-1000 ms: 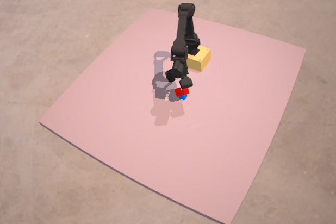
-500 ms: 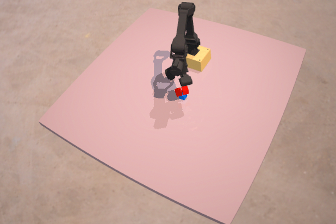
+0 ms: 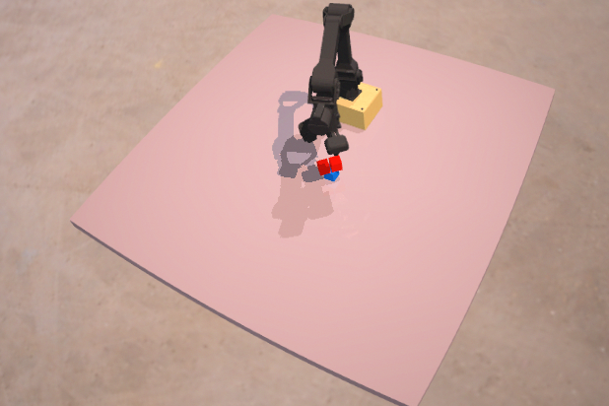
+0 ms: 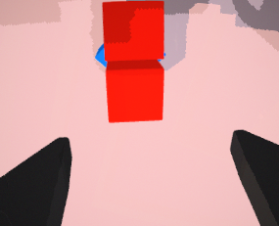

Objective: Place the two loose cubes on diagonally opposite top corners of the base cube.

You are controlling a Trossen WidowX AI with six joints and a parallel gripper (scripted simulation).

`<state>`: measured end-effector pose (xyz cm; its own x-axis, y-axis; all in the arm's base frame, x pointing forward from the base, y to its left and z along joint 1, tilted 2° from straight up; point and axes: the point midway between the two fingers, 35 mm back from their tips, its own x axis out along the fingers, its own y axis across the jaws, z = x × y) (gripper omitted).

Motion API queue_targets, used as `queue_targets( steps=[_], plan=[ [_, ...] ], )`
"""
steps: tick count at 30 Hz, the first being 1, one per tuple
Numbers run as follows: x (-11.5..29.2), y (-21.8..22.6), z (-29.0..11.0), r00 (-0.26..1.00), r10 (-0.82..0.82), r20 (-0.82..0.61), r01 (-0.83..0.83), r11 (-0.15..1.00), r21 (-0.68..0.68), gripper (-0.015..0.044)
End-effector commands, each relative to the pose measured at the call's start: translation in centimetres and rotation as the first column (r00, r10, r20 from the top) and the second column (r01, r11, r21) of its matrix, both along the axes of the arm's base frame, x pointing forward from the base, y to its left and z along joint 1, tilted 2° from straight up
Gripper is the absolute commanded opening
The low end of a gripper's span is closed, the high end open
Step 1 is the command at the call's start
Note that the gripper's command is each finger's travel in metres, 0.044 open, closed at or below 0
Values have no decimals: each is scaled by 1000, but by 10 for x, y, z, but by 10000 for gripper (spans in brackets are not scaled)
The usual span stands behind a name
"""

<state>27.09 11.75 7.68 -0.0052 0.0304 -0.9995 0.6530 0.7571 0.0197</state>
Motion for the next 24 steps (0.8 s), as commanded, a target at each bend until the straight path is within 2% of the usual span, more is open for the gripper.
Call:
queue_targets(
  steps=[1, 7, 15, 24],
  plan=[
    [2, 0, 6, 1000, 1, 9, -1, 1000, 4, 400],
    [-2, 9, 3, 1000, 0, 2, 0, 1000, 2, 400],
    [-43, 101, 10, 1000, 0, -3, 0, 1000, 11, 400],
    [-45, 103, 10, 1000, 0, -3, 0, 1000, 11, 400]
  ],
)
